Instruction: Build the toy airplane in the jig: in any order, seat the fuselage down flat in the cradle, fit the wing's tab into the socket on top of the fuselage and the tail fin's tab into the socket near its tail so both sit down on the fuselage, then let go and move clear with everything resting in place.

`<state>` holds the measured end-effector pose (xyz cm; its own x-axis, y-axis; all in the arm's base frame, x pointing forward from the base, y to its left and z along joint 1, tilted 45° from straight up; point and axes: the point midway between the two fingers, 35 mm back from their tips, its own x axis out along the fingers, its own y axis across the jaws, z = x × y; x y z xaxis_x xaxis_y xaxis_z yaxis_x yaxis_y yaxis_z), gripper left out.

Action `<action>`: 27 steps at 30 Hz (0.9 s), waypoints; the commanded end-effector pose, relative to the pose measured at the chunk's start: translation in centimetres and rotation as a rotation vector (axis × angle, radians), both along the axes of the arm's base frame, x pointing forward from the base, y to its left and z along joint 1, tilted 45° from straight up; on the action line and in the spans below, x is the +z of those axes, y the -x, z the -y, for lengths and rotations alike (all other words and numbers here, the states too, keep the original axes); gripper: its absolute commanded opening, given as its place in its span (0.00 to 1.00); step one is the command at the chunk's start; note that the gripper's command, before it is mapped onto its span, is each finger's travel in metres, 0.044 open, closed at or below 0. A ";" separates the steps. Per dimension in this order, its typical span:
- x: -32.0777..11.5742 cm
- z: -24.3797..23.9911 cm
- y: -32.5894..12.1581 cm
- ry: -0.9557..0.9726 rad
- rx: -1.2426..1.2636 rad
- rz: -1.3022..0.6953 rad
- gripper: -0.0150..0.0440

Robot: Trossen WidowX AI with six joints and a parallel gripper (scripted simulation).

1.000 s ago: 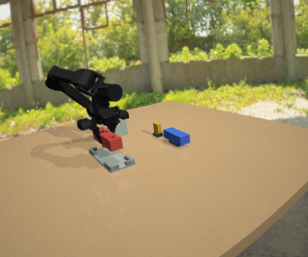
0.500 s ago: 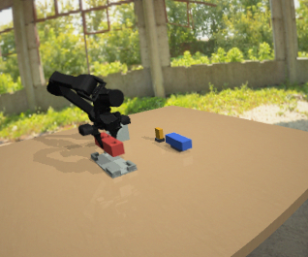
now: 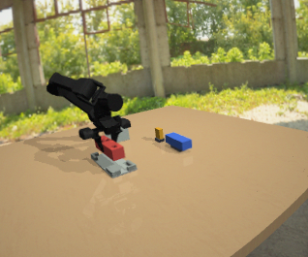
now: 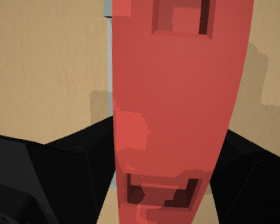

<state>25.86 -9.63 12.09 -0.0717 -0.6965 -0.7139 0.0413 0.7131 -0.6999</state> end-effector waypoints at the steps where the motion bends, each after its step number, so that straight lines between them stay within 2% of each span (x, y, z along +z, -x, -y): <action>1: -0.3 0.5 0.0 0.006 0.005 0.003 0.58; 16: -1.7 1.9 0.2 0.008 0.005 0.003 0.58; 21: -1.7 1.7 0.3 0.002 -0.001 -0.001 0.53; 26: -1.7 1.7 0.3 0.002 -0.001 -0.001 0.31; 27: -1.7 1.7 0.3 0.002 -0.001 -0.001 0.35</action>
<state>25.59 -11.39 10.39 -0.0734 -0.6976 -0.7127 0.0402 0.7120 -0.7010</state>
